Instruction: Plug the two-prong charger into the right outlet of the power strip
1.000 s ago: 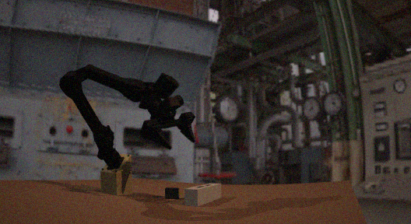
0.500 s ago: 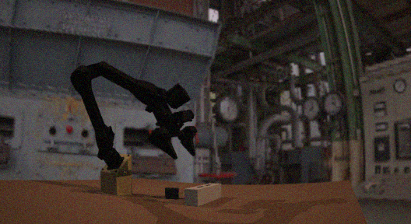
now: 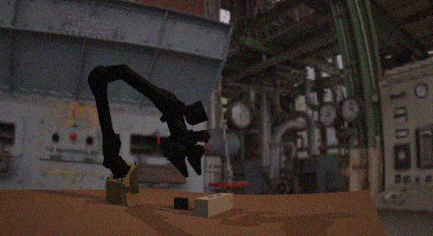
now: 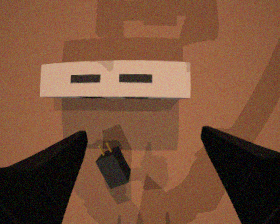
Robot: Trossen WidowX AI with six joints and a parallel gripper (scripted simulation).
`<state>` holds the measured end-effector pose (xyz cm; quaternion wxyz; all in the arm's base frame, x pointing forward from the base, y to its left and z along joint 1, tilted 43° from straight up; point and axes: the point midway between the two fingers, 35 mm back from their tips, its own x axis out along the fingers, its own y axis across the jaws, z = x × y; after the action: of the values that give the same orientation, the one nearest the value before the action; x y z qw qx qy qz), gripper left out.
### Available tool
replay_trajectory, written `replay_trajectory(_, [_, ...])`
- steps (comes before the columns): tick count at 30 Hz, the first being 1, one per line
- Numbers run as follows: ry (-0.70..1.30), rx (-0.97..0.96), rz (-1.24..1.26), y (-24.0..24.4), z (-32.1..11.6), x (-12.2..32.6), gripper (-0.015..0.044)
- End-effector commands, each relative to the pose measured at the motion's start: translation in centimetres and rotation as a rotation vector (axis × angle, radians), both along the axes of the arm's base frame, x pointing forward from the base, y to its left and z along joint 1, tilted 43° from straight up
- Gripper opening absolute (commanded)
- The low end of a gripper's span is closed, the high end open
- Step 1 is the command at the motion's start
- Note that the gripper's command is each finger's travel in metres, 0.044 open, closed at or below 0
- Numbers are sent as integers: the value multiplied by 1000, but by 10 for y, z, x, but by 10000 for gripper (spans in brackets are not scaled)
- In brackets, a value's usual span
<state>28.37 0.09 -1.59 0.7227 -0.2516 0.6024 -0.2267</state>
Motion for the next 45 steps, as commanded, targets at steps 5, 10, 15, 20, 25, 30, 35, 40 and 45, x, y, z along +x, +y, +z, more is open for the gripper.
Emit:
replay_trajectory(5, [160, -7, 28, 6, -22, -17, 440])
replay_trajectory(10, [262, -14, 38, 8, -34, -29, 440])
replay_trajectory(15, [364, -23, 45, 10, -45, -42, 440])
replay_trajectory(20, [460, -32, 48, 11, -54, -55, 440])
replay_trajectory(25, [551, -42, 49, 11, -61, -67, 440])
replay_trajectory(30, [576, -45, 49, 11, -63, -68, 440])
replay_trajectory(35, [576, -46, 49, 7, -67, -69, 440])
replay_trajectory(40, [576, -46, 49, 1, -74, -71, 440])
replay_trajectory(45, [576, -46, 49, -2, -77, -71, 440])
